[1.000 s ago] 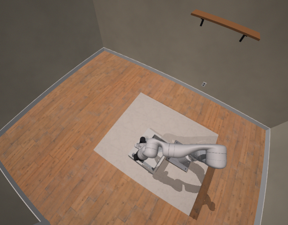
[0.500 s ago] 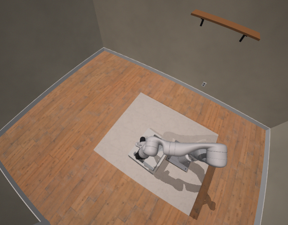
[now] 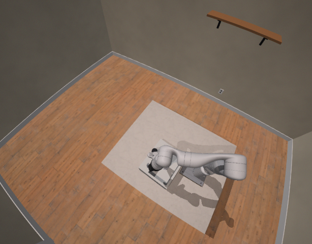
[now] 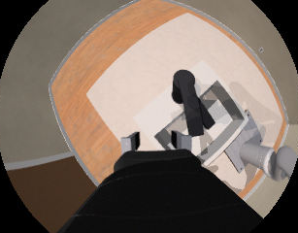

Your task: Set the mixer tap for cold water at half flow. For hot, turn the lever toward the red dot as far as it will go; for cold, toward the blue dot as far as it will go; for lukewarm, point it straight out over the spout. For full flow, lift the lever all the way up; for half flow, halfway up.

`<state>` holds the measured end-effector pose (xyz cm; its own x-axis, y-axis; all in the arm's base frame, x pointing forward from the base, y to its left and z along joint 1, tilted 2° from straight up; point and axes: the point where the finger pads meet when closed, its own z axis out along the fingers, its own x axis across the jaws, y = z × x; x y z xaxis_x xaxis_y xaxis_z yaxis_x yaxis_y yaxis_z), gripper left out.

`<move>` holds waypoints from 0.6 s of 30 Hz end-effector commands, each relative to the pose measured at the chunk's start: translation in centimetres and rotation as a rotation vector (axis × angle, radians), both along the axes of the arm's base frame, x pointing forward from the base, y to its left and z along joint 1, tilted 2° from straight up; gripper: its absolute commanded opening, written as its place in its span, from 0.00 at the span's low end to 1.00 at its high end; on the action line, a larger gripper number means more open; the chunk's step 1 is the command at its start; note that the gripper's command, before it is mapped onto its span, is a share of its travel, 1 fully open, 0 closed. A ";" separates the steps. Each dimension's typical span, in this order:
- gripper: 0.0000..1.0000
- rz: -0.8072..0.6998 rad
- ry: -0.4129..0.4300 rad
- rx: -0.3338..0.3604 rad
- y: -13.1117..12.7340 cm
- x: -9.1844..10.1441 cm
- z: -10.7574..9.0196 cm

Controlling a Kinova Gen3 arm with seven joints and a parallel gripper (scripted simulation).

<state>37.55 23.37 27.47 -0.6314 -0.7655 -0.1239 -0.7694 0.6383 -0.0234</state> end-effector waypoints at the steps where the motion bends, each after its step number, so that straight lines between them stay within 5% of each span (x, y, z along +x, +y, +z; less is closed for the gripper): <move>1: 1.00 0.001 0.000 0.002 -0.2 0.1 0.3; 18: 1.00 0.036 0.026 -0.027 -1.6 -0.5 1.3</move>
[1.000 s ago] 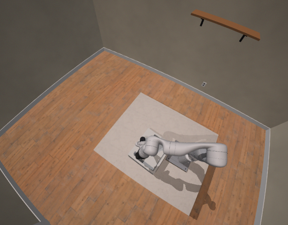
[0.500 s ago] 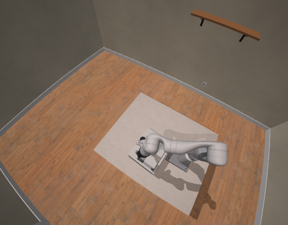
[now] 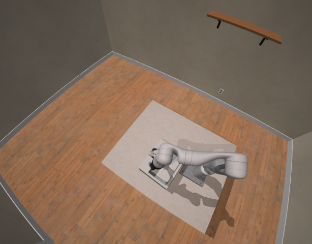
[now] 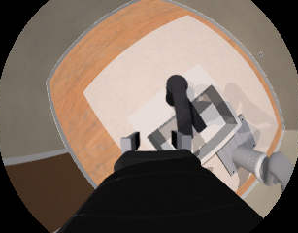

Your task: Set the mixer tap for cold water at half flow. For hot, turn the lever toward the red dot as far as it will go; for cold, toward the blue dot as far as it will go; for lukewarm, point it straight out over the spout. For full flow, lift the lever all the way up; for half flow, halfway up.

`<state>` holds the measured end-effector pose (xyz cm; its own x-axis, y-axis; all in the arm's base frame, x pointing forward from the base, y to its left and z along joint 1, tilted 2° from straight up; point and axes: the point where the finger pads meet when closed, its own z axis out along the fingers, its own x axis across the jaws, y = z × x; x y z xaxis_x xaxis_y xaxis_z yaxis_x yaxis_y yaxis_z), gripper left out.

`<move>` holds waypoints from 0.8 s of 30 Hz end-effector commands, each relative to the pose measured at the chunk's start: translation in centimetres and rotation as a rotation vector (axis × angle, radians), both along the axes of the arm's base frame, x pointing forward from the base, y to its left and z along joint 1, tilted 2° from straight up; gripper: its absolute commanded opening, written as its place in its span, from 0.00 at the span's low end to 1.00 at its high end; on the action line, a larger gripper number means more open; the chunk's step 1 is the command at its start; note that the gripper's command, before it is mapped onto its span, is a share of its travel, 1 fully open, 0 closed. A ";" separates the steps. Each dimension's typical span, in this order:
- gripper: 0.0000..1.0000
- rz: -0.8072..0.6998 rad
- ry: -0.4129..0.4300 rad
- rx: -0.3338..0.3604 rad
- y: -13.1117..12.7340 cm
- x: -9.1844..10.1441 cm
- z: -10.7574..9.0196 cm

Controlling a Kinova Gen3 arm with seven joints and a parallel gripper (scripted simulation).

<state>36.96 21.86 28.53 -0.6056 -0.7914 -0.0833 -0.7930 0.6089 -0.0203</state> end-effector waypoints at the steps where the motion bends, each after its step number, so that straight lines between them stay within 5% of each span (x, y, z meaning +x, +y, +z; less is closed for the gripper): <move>1: 1.00 -0.001 -0.002 0.003 -0.1 0.1 0.2; 24: 1.00 0.036 0.029 -0.028 -1.7 -0.6 1.3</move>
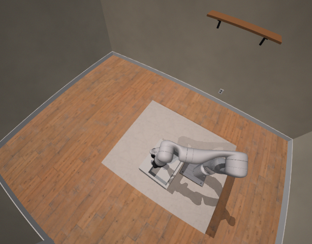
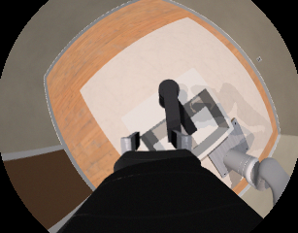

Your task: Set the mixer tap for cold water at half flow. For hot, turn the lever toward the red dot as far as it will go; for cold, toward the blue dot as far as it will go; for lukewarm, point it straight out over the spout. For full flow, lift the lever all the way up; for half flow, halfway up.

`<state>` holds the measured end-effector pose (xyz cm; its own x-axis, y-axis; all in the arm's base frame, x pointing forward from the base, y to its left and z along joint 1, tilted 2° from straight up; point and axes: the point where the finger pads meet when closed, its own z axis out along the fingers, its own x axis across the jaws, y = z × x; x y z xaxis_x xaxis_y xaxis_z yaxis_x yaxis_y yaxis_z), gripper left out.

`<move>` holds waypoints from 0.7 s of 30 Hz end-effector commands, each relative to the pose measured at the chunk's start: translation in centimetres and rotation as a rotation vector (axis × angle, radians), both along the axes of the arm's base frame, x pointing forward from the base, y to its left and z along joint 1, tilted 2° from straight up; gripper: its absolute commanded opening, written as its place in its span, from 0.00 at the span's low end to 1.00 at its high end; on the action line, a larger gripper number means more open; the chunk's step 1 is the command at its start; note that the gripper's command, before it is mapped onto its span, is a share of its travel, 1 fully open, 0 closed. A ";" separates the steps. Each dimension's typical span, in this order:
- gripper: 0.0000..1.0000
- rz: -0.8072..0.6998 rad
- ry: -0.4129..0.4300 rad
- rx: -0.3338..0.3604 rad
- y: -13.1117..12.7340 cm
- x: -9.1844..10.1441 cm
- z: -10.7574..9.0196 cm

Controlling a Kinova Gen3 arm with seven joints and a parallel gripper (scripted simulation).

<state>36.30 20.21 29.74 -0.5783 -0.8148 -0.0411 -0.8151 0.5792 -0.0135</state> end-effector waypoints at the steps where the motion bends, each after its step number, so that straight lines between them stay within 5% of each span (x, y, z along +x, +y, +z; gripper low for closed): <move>1: 1.00 0.000 -0.002 0.002 0.0 0.1 0.1; 21: 1.00 0.026 0.023 -0.021 -1.2 -0.5 1.0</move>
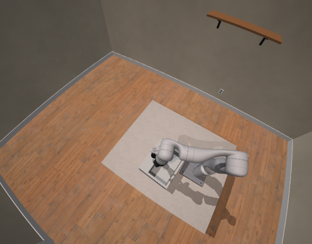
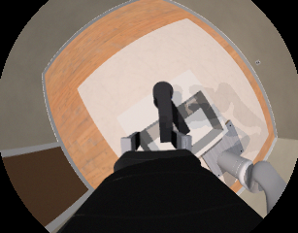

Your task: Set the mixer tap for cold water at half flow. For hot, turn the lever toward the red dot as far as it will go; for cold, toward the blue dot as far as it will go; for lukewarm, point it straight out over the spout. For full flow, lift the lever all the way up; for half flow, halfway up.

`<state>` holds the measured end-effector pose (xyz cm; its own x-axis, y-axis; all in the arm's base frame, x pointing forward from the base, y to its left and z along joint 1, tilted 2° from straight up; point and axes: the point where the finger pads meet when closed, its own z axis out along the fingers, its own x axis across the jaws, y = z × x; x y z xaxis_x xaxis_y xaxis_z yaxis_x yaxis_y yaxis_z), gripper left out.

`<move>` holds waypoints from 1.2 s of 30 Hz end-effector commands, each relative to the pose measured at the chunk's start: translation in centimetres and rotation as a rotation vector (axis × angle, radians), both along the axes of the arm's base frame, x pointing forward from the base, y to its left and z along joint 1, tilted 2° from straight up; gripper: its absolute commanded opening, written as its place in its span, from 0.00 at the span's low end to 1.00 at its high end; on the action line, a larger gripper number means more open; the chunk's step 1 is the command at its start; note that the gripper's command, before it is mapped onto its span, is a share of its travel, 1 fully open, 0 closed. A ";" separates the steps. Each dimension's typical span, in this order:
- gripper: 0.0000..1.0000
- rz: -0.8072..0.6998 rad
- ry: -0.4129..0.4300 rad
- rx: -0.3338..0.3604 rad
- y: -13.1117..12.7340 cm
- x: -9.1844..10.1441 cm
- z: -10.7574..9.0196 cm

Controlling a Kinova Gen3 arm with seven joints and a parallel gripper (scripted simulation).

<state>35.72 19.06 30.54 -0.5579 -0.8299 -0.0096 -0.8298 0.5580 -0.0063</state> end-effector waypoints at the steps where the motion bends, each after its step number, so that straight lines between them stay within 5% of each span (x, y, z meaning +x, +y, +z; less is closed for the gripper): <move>1: 1.00 0.000 -0.001 0.001 -0.1 0.0 0.2; 36: 1.00 0.029 0.029 -0.024 -1.5 -0.7 1.2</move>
